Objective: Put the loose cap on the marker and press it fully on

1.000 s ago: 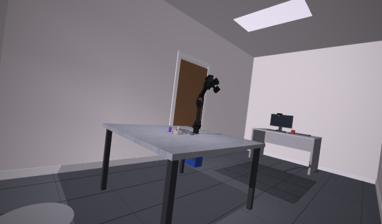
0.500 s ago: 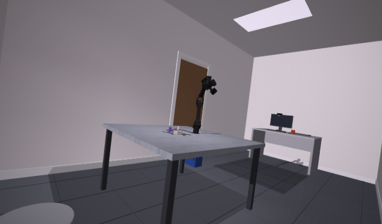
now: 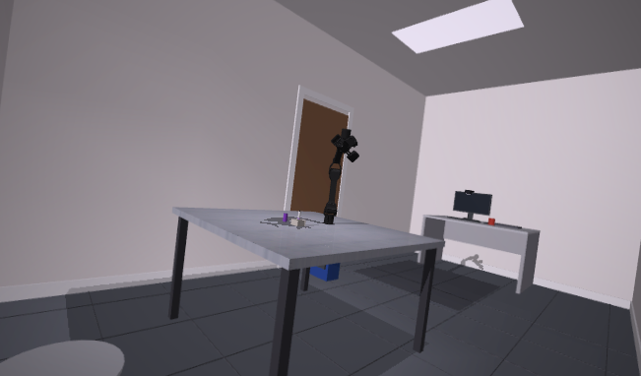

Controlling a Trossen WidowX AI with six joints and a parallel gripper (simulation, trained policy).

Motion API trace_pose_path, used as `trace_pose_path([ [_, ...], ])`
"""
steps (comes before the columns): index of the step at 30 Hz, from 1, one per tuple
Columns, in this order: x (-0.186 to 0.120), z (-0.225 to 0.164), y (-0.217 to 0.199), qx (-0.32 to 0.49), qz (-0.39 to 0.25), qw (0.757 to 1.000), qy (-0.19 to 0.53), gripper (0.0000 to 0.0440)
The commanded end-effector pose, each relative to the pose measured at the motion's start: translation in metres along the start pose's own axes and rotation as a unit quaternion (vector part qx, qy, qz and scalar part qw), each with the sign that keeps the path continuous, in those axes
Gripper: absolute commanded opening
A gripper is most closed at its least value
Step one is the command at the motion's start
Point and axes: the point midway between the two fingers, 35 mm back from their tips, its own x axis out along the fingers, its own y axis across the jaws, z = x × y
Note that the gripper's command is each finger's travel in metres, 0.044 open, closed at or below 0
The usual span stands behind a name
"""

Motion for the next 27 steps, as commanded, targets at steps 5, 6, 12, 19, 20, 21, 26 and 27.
trace_pose_path([
  [5, 0.003, -0.024, -0.003, 0.025, 0.007, 0.999, 0.039, 0.033],
  [6, 0.003, -0.028, -0.004, 0.028, 0.008, 0.999, 0.044, 0.033],
  [12, 0.005, -0.047, -0.007, 0.047, 0.01, 0.996, 0.075, 0.033],
  [19, 0.005, -0.07, -0.011, 0.069, 0.012, 0.991, 0.111, 0.0331],
  [20, 0.005, -0.073, -0.012, 0.072, 0.013, 0.99, 0.117, 0.0331],
  [21, 0.005, -0.076, -0.012, 0.076, 0.013, 0.99, 0.122, 0.0331],
  [26, 0.005, -0.093, -0.015, 0.093, 0.013, 0.985, 0.147, 0.0331],
  [27, 0.005, -0.096, -0.016, 0.096, 0.013, 0.983, 0.153, 0.0331],
])
